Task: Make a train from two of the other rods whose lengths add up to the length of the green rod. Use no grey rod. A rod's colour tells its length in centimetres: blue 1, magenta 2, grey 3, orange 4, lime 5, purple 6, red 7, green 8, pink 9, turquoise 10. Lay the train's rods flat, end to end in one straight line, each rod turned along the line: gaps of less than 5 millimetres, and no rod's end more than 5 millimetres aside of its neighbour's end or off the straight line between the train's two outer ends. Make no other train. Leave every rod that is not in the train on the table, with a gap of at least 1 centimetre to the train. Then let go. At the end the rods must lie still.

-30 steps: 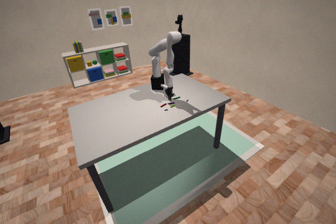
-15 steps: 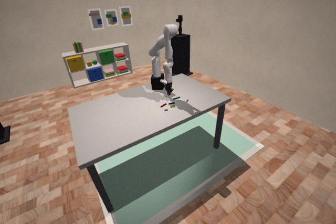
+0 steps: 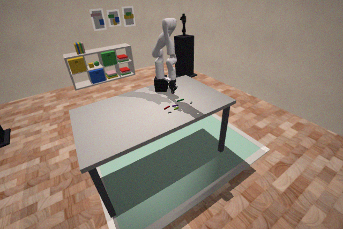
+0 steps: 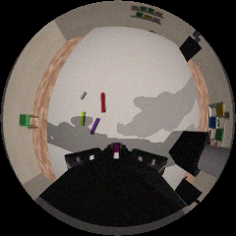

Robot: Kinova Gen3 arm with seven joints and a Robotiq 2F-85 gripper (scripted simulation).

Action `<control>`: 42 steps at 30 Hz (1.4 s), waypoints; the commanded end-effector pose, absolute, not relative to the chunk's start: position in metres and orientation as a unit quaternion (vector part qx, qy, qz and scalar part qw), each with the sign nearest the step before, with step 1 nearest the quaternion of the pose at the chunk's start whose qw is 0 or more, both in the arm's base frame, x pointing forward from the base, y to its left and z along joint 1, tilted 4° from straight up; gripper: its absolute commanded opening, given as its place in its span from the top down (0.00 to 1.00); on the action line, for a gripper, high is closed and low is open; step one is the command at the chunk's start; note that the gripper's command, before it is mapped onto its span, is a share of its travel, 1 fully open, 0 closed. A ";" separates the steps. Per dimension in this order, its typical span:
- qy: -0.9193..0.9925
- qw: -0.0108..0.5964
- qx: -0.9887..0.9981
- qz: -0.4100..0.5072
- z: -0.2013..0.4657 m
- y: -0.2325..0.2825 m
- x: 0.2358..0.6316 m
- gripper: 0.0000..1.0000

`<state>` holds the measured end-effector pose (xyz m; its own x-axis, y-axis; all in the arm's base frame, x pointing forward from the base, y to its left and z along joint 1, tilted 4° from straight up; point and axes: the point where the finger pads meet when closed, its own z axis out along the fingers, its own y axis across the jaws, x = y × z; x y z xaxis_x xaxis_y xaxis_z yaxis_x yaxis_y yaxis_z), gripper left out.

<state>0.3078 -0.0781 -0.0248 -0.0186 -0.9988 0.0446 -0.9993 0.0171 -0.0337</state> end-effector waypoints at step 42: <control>-0.427 0.012 0.904 0.029 -0.026 0.132 0.430 0.95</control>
<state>0.4301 0.1309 -0.0258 0.6316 -0.7728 0.0624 -0.7741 -0.6330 -0.0039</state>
